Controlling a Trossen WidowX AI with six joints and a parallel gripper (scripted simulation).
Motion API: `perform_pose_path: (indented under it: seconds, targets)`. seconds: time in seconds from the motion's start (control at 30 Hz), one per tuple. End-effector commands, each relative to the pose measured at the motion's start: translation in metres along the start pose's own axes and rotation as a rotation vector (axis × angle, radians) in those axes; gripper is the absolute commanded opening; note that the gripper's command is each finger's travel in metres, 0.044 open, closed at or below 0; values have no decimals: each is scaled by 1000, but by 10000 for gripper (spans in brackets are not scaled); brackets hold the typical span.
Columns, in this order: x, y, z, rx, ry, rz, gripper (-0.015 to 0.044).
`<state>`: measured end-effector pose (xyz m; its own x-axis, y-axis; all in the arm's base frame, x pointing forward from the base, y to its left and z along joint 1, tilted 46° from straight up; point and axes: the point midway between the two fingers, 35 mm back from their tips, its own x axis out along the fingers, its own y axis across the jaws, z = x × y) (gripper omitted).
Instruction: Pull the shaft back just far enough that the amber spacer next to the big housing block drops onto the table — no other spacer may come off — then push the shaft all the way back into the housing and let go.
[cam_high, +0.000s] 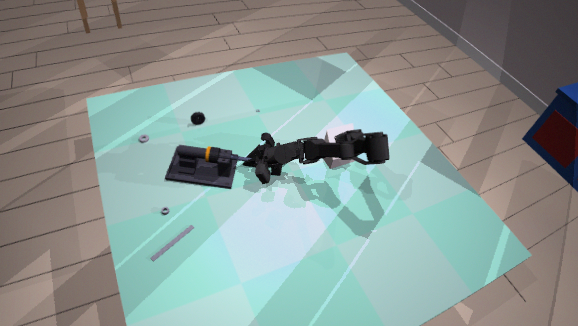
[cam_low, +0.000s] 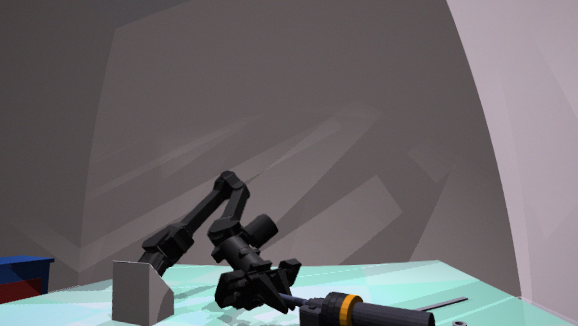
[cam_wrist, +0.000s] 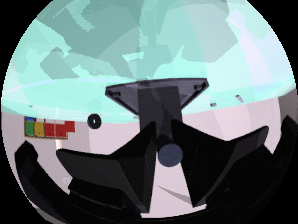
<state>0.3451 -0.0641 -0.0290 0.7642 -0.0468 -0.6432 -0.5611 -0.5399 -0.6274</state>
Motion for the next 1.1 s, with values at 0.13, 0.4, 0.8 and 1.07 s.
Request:
perform_pose_path:
  seconds: [0.13, 0.4, 0.8, 1.07]
  targets:
    - [-1, 1, 1, 6, 0, 1, 0]
    - [-2, 1, 1, 6, 0, 1, 0]
    - [-3, 1, 2, 6, 0, 1, 0]
    - [-4, 1, 3, 6, 0, 1, 0]
